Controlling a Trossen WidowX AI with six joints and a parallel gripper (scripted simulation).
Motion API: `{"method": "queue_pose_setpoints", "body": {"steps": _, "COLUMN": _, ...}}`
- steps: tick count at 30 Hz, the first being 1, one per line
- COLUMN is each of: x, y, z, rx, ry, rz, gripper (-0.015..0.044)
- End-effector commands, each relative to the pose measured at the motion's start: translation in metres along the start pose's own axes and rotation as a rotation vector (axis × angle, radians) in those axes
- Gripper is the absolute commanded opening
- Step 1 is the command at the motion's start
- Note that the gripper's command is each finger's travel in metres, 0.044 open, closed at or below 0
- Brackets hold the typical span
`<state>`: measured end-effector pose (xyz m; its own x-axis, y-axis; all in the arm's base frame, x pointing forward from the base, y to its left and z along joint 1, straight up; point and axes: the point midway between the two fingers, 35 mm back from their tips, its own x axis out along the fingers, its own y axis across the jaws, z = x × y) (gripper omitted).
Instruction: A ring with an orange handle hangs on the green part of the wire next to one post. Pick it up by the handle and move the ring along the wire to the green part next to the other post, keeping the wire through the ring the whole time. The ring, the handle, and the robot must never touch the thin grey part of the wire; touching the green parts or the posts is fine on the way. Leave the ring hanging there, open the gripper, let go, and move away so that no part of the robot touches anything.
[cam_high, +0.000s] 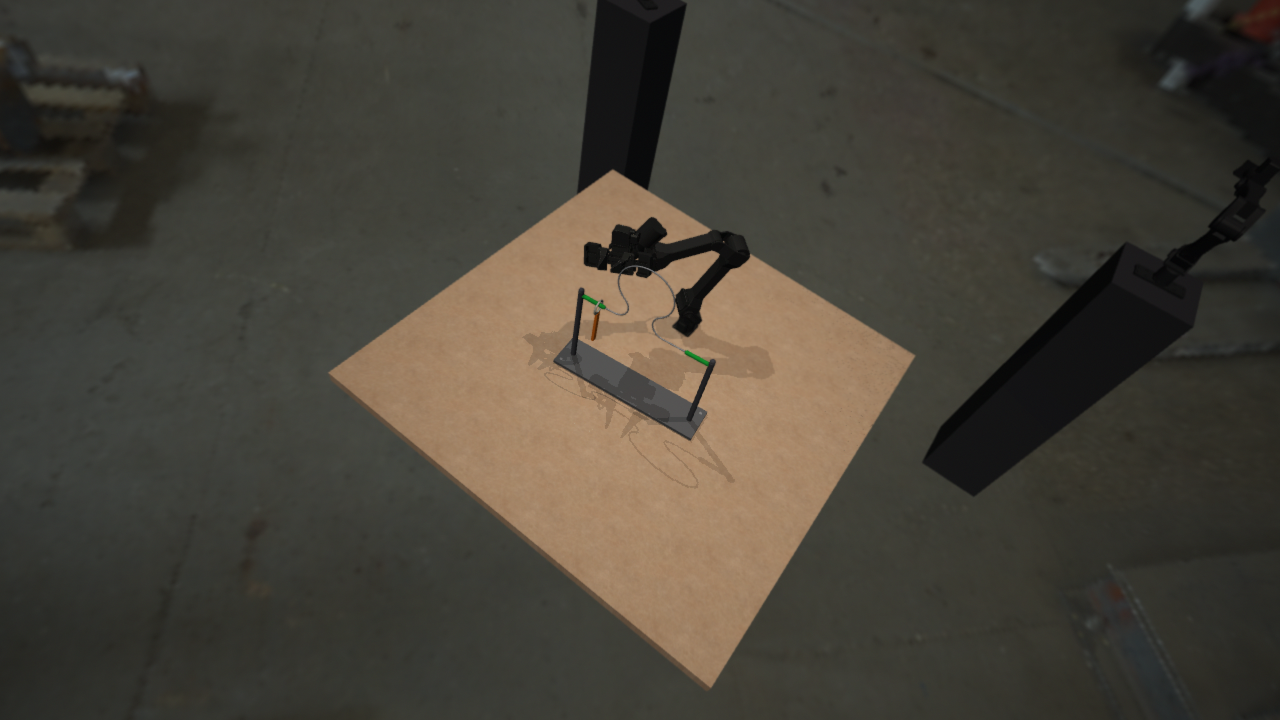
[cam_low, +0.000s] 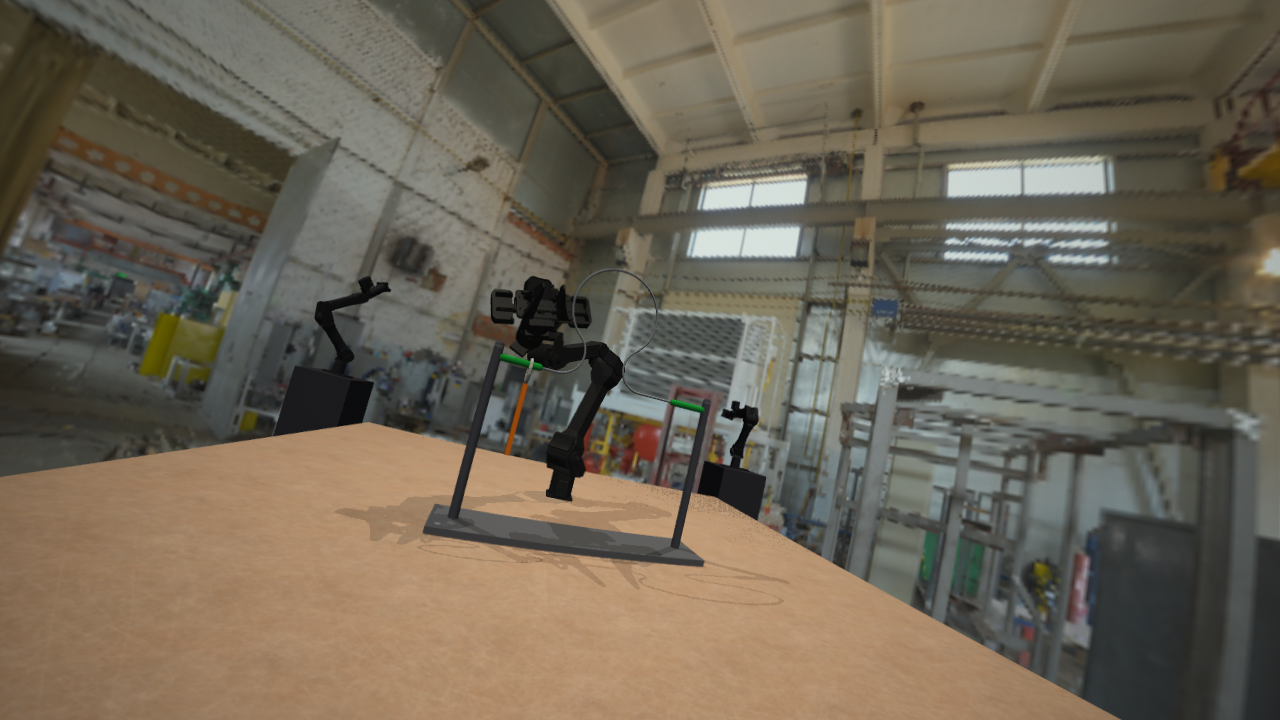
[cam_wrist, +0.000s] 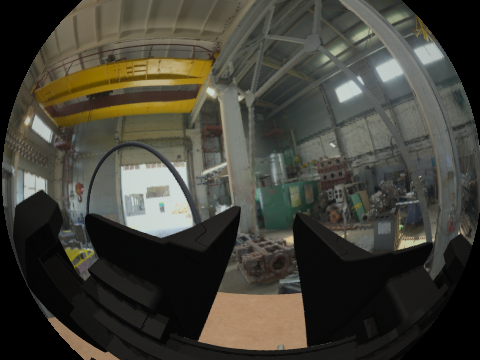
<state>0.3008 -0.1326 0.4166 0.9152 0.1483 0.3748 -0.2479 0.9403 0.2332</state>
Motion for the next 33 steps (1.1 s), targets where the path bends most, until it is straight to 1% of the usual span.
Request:
{"method": "queue_pose_setpoints", "body": {"steps": 1, "x": -0.023, "y": -0.042, "z": -0.038, "rx": -0.079, "ry": 0.068, "rz": -0.073, "gripper": 0.016}}
{"method": "queue_pose_setpoints", "body": {"steps": 5, "x": -0.048, "y": -0.069, "z": -0.069, "rx": -0.135, "ry": 0.125, "rz": -0.119, "gripper": 0.016}}
{"method": "queue_pose_setpoints", "body": {"steps": 10, "x": -0.065, "y": -0.081, "z": -0.088, "rx": -0.167, "ry": 0.159, "rz": -0.132, "gripper": 0.016}}
{"method": "queue_pose_setpoints", "body": {"steps": 16, "x": -0.115, "y": -0.099, "z": -0.153, "rx": -0.269, "ry": 0.273, "rz": -0.133, "gripper": 0.016}}
{"method": "queue_pose_setpoints", "body": {"steps": 21, "x": -0.16, "y": -0.095, "z": -0.201, "rx": -0.341, "ry": 0.349, "rz": -0.114, "gripper": 0.016}}
{"method": "queue_pose_setpoints", "body": {"steps": 26, "x": -0.197, "y": -0.073, "z": -0.238, "rx": -0.402, "ry": 0.398, "rz": -0.08, "gripper": 0.016}}
{"method": "queue_pose_setpoints", "body": {"steps": 28, "x": -0.206, "y": -0.065, "z": -0.246, "rx": -0.417, "ry": 0.406, "rz": -0.071, "gripper": 0.016}}
{"method": "queue_pose_setpoints", "body": {"steps": 33, "x": -0.207, "y": -0.064, "z": -0.247, "rx": -0.418, "ry": 0.406, "rz": -0.069, "gripper": 0.016}}
